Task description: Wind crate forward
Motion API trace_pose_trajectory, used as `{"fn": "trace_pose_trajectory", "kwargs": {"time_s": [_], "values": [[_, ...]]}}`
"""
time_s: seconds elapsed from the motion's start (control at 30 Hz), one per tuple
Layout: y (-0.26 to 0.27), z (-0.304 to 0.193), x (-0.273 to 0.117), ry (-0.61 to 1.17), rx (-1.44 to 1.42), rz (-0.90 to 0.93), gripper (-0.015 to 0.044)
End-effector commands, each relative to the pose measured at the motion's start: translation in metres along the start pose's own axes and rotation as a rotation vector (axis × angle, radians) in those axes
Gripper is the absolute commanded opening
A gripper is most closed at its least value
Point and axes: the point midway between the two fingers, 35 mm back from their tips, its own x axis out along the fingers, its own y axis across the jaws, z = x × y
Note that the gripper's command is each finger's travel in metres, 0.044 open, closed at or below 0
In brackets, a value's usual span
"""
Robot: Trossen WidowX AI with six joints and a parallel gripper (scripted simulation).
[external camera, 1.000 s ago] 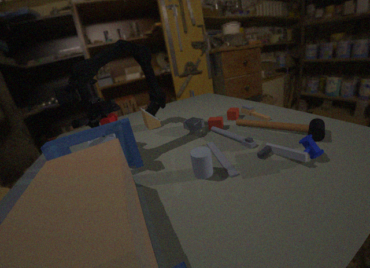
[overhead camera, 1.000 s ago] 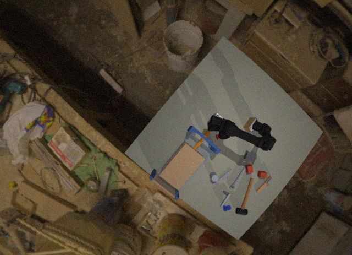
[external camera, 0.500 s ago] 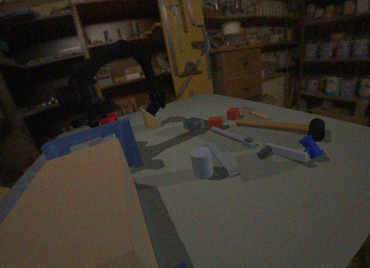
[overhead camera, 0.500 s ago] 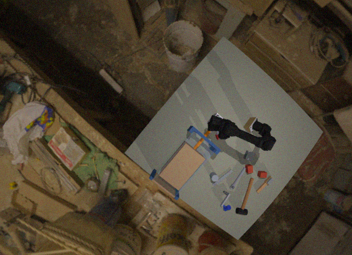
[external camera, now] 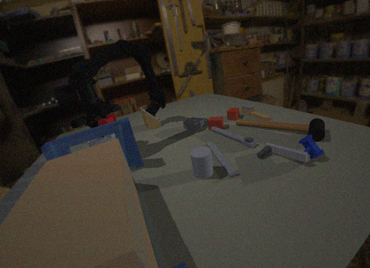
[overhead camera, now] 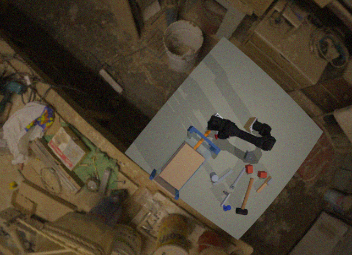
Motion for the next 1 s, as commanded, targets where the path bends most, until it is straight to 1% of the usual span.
{"fn": "trace_pose_trajectory", "kwargs": {"time_s": [0.0,0.57,0.97], "values": [[-0.0019,-0.0002,0.0039,0.007,0.039,-0.003,0.0000],[0.0000,-0.0002,0.0041,0.007,-0.005,0.004,0.0000],[-0.0020,-0.0003,0.0042,0.007,0.037,-0.003,0.0000]]}}
